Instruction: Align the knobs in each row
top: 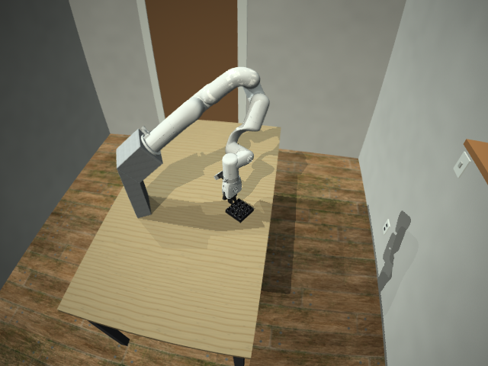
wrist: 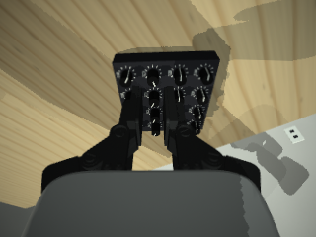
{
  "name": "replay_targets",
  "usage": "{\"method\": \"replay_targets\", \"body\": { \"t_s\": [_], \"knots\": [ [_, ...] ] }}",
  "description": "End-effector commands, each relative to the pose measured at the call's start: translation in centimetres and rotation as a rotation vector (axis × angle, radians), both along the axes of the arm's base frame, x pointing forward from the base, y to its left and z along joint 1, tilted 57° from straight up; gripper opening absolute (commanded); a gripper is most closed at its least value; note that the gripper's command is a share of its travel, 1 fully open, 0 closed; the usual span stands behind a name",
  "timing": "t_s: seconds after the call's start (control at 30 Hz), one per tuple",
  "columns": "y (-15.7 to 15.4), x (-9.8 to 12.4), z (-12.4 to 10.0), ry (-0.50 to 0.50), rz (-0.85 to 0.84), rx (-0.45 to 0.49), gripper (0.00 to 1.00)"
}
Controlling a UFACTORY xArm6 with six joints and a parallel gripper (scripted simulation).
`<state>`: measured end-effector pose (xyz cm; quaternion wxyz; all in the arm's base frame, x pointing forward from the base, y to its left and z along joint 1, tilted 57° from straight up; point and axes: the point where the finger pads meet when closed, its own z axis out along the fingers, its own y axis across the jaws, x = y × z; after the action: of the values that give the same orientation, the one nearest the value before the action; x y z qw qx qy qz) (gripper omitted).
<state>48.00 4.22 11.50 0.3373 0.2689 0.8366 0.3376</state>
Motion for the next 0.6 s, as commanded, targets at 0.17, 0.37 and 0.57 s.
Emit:
{"method": "replay_targets", "body": {
  "t_s": [0.17, 0.37, 0.57],
  "knots": [
    [-0.06, -0.08, 0.08, 0.000, 0.000, 0.000, 0.19],
    [-0.06, -0.08, 0.08, 0.000, 0.000, 0.000, 0.19],
    [-0.07, -0.09, 0.09, -0.008, 0.012, -0.017, 0.19]
  ]
}}
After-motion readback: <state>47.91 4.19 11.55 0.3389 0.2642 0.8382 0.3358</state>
